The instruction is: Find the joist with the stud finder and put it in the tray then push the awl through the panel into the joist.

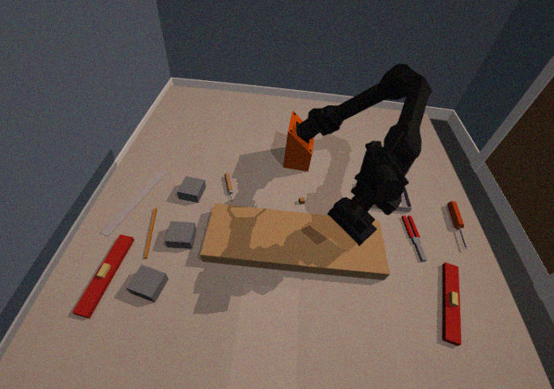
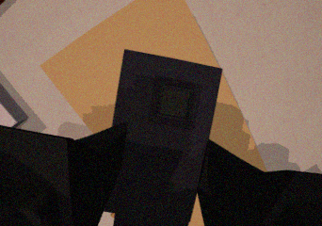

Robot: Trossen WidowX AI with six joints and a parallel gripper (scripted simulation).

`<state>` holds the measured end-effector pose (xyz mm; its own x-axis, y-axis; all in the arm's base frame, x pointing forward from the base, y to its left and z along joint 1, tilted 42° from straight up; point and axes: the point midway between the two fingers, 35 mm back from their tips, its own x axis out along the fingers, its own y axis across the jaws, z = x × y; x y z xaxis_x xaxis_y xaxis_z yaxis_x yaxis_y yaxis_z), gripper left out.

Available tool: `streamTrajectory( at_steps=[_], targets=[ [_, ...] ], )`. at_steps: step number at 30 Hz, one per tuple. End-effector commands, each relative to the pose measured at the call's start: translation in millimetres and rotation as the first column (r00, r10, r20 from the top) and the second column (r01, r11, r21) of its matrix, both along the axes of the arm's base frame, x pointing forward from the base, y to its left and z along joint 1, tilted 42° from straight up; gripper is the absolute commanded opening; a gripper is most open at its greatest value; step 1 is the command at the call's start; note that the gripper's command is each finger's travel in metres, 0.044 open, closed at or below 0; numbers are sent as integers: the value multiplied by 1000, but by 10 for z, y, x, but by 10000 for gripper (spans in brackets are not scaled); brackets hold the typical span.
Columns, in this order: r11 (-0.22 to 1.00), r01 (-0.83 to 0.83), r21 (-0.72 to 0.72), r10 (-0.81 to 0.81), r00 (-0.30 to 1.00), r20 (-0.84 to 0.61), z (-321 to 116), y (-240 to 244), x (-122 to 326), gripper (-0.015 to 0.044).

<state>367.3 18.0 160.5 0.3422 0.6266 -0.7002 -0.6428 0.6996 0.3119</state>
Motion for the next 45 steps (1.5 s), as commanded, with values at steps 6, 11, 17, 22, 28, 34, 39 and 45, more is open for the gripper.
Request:
streamTrajectory(
  at_steps=[6,11,17,22,28,34,39,45],
  targets=[
    [993,-118,-19,120,987,106,306,469,-286,0],
    [982,-186,-30,188,970,156,433,711,-478,0],
    [963,-264,-44,267,939,217,566,969,-736,0],
    [943,-328,-55,330,905,266,660,1156,-970,0],
    [913,-402,-67,401,857,325,753,1345,-1265,0],
    [878,-472,-80,464,799,383,824,1494,-1572,0],
    [845,-528,-90,511,745,429,868,1588,-1830,0],
    [827,-555,-96,532,716,452,883,1627,-1958,0]
  ],
)
